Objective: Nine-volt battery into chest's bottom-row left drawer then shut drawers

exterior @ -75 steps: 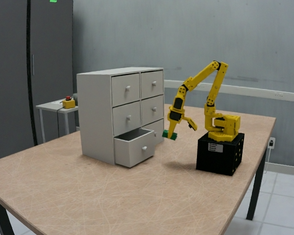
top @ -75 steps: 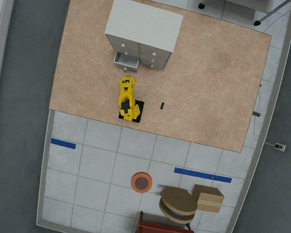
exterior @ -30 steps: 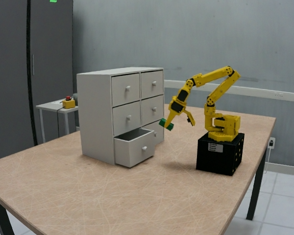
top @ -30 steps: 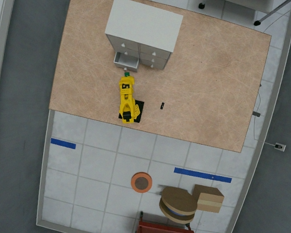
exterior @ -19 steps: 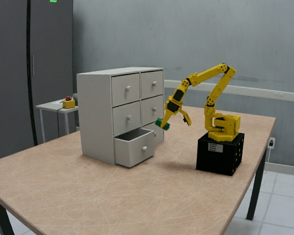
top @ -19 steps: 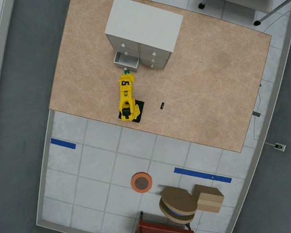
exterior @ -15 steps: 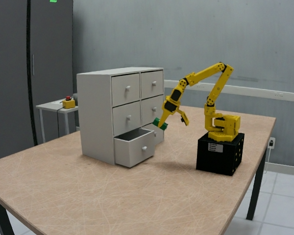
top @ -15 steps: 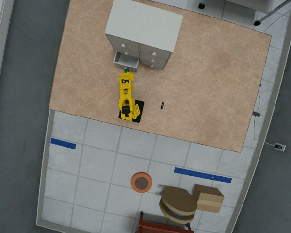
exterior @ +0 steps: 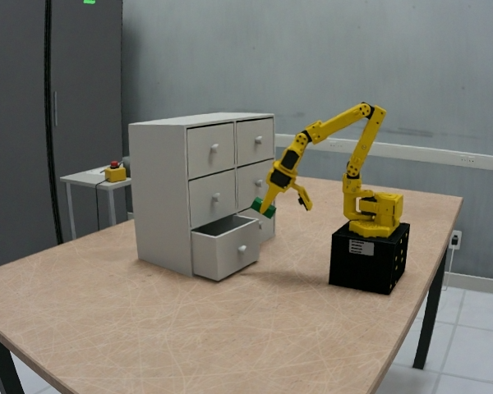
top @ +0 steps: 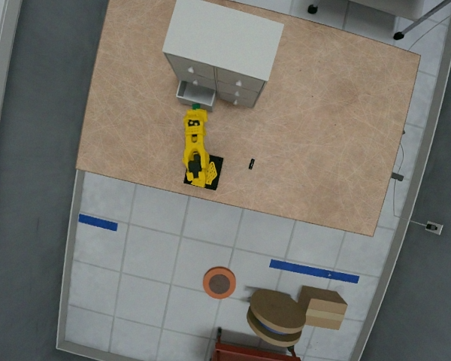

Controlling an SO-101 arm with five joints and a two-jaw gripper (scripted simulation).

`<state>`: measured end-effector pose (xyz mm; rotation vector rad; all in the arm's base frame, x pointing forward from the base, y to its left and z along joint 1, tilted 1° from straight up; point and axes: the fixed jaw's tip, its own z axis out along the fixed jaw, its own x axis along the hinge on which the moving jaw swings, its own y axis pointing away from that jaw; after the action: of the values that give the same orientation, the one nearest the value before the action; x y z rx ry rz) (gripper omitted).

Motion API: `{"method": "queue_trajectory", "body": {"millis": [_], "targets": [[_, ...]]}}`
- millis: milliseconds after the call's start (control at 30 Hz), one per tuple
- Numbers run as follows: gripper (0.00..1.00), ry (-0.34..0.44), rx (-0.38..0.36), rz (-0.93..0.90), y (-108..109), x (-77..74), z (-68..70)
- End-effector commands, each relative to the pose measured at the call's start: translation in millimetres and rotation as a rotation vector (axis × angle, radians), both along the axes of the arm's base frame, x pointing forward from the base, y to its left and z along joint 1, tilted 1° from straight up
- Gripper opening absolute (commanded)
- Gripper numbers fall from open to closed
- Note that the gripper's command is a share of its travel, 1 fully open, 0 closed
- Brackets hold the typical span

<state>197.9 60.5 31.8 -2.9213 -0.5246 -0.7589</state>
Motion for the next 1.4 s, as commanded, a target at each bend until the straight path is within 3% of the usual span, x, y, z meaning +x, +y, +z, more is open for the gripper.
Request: {"method": "queue_trajectory", "body": {"millis": [0,1367], "targets": [[0.0,-0.024,0.009,0.002,2.1,5.2,4.2],[0.0,-0.024,0.009,0.002,4.0,10.3,7.5]]}}
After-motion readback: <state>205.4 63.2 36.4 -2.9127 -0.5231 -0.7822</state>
